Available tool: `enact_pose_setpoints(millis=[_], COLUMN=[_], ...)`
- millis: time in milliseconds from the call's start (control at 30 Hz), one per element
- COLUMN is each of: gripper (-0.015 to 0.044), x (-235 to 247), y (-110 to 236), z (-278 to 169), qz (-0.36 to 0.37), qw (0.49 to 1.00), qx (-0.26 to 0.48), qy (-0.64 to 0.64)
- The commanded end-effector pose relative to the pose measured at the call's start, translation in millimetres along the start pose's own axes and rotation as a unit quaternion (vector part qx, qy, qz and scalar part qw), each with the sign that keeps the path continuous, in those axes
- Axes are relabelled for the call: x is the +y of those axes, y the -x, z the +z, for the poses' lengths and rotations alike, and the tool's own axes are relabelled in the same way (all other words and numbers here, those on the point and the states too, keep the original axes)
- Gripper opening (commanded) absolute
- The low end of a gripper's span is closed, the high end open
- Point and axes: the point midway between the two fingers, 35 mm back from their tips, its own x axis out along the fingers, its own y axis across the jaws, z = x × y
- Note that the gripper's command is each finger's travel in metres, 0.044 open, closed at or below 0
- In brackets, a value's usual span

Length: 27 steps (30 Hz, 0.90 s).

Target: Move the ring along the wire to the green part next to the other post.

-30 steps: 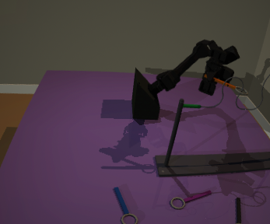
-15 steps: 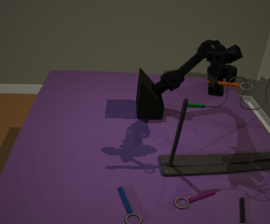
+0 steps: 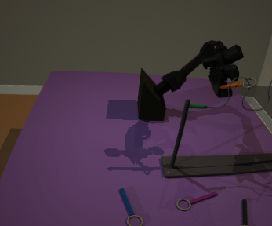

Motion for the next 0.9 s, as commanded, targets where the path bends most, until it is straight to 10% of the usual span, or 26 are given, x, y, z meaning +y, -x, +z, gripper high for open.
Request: enact_pose_setpoints(millis=[0,867], gripper=[-0.0150,-0.0150], x=[5.9,43.2], y=[-1.3,1.4], z=[-1.1,12.2], qz=[0.024,0.170], qw=[0.999,0.935], qx=[-0.003,-0.037], qy=[-0.044,-0.309])
